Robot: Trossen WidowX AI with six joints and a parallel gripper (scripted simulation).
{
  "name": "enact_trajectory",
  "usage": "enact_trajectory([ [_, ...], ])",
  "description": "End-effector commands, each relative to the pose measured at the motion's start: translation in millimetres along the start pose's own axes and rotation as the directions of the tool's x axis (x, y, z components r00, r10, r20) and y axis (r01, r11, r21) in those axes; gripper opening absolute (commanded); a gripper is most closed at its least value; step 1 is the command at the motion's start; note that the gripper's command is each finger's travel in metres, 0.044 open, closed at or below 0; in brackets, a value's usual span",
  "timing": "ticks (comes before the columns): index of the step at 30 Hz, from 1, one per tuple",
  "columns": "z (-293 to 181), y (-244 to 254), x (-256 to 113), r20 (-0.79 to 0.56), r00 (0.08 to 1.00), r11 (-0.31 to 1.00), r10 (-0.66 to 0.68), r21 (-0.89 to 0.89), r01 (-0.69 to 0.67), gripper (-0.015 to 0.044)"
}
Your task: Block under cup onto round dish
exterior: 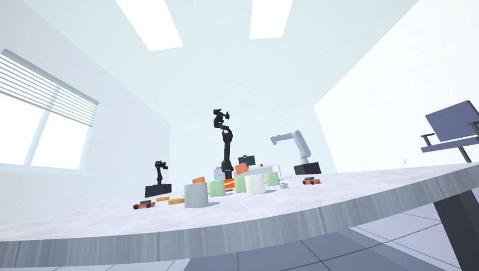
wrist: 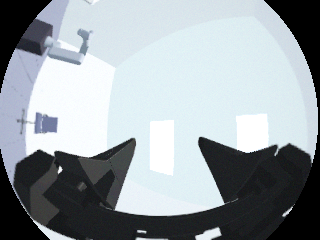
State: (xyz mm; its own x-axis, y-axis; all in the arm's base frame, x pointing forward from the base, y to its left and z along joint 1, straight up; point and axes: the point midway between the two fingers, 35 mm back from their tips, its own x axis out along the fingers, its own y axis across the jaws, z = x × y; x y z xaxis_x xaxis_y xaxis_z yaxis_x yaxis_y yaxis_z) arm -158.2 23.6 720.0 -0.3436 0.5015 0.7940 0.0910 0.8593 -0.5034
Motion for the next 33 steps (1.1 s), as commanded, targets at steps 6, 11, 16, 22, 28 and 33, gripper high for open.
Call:
enact_trajectory([
  [6,5.0,-8.4,-5.8,0.041,0.998,0.999,-0.04,-0.032,0.041,0.044],
  [11,12.9,-22.9,-16.9,0.108,0.988,0.99,-0.11,-0.08,0.119,0.044],
  [16,21.9,-39.1,-29.9,0.175,0.966,0.969,-0.188,-0.125,0.212,0.044],
  [22,30.4,-58.4,-48.1,0.246,0.926,0.929,-0.285,-0.168,0.331,0.044],
  [28,36.2,-77.2,-68.8,0.305,0.872,0.869,-0.384,-0.199,0.452,0.044],
  [33,38.9,-92.2,-88.2,0.345,0.815,0.804,-0.466,-0.219,0.552,0.044],
])
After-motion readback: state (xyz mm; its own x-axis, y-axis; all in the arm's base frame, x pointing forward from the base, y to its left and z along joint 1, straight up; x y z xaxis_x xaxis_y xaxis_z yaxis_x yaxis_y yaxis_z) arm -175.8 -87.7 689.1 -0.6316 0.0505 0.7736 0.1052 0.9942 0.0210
